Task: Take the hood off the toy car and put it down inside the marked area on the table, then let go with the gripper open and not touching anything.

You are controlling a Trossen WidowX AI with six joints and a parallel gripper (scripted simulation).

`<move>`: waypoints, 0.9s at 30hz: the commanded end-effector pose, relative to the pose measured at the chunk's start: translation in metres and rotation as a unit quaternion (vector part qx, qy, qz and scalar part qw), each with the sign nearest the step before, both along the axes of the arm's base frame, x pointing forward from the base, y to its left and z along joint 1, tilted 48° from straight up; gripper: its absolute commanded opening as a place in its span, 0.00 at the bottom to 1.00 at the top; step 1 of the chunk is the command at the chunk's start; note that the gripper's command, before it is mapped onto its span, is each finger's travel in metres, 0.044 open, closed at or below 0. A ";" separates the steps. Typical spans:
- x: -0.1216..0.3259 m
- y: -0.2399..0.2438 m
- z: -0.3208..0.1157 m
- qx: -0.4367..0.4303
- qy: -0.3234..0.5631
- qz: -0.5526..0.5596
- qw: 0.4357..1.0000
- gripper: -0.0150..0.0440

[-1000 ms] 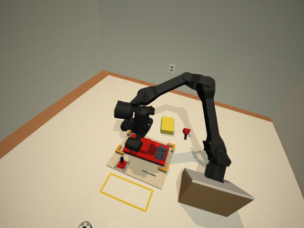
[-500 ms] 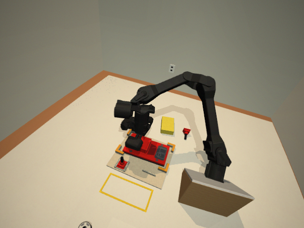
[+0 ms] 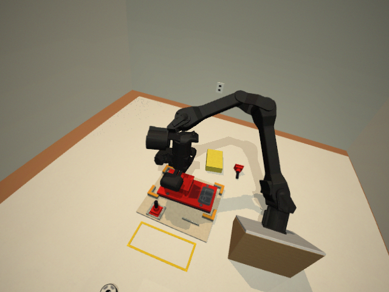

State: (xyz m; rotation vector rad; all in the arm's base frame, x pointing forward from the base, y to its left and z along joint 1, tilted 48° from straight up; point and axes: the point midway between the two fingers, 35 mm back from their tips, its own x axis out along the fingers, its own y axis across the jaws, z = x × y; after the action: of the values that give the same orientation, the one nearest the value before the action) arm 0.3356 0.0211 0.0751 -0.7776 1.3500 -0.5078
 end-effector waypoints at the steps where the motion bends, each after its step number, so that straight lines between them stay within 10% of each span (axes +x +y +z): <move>1: 0.000 0.004 0.003 0.003 -0.004 0.000 1.000 0.25; 27: -0.009 0.041 0.037 0.004 -0.003 0.000 1.000 0.25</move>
State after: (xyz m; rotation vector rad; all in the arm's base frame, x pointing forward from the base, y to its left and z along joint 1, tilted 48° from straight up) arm 0.3279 0.0567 0.1082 -0.7731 1.3427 -0.5030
